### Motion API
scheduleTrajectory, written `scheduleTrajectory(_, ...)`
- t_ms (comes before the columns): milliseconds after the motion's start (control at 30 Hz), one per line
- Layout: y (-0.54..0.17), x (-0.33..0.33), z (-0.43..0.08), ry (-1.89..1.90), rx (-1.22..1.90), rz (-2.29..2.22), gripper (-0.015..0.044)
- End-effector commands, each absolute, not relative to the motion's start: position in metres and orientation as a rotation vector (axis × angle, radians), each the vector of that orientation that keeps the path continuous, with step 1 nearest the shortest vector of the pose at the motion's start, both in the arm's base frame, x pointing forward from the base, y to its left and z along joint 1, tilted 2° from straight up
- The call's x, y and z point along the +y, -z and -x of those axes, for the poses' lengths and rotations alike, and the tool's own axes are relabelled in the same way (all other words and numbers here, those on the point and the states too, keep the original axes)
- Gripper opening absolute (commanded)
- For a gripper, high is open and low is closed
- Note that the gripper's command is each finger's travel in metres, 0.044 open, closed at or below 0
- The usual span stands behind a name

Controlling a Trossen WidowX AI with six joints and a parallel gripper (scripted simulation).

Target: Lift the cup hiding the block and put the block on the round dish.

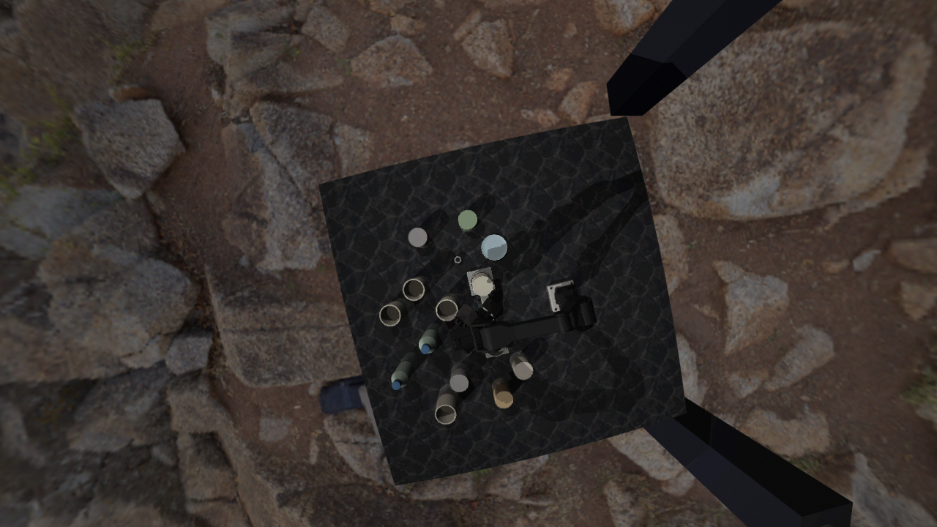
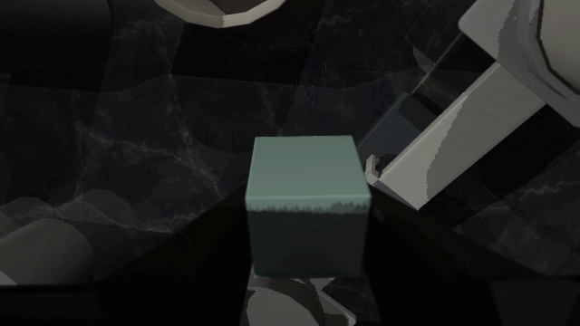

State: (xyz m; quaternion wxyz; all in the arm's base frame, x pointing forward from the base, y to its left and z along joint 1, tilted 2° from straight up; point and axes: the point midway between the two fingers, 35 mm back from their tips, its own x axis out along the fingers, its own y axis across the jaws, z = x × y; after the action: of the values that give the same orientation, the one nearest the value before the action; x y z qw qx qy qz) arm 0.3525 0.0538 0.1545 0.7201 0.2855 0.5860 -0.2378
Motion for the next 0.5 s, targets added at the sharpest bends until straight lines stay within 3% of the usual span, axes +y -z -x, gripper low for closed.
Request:
scheduleTrajectory(0, -0.156, 0.042, -0.356, 0.514, 1.277, -0.613, 0.0)
scheduleTrajectory(467, -0.16, -0.007, -0.366, 0.483, 1.221, -0.55, 0.0)
